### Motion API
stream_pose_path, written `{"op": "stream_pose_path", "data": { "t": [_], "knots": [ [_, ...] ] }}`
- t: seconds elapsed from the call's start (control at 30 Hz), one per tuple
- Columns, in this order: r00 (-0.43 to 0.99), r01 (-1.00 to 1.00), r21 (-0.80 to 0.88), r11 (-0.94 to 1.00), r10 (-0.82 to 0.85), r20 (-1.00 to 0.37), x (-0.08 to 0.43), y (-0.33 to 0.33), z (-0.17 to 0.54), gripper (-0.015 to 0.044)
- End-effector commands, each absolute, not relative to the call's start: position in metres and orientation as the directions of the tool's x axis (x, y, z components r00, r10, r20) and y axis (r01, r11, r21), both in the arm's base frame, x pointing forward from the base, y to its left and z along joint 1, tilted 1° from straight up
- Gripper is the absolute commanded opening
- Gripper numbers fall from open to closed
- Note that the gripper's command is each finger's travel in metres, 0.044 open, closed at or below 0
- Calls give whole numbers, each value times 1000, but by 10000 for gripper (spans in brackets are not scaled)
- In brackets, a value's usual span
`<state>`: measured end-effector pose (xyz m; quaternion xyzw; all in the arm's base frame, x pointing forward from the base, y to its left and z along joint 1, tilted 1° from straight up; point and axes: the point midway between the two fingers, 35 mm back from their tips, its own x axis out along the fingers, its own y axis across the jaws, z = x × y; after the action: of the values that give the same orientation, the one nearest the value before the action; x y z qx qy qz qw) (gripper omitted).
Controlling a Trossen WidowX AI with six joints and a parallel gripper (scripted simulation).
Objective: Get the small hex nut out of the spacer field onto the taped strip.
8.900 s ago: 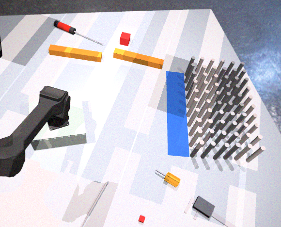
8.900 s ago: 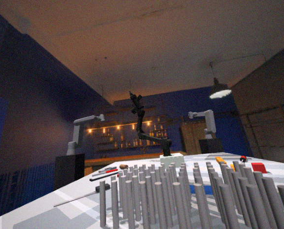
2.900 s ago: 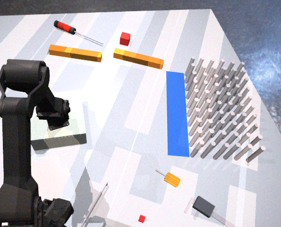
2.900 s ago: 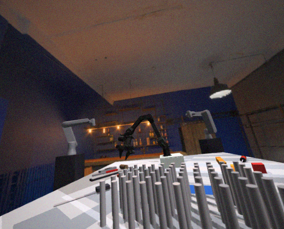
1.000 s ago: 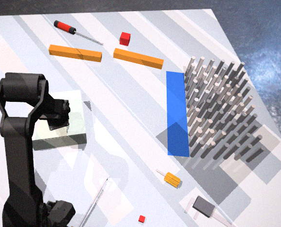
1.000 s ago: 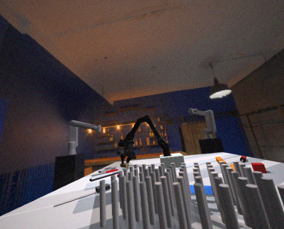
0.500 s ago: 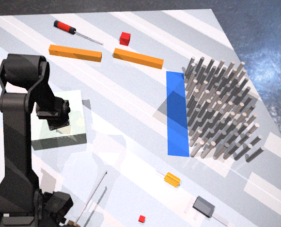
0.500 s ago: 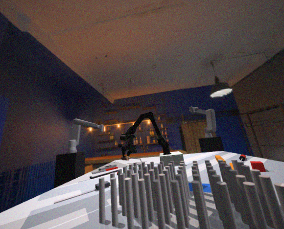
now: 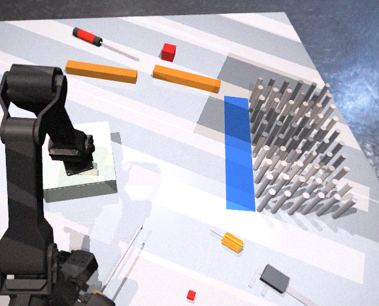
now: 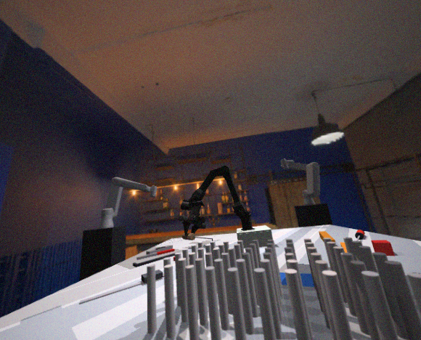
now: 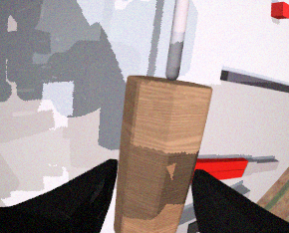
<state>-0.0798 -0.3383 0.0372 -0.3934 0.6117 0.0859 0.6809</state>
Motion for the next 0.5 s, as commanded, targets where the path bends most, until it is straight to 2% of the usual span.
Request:
{"op": "stream_pose_path", "data": {
  "t": [0.0,0.47],
  "knots": [
    [243,-598,-431,676,-359,-901,-79,-337,30,0],
    [240,-598,-431,676,-362,-901,-80,-341,7,0]
  ]
}}
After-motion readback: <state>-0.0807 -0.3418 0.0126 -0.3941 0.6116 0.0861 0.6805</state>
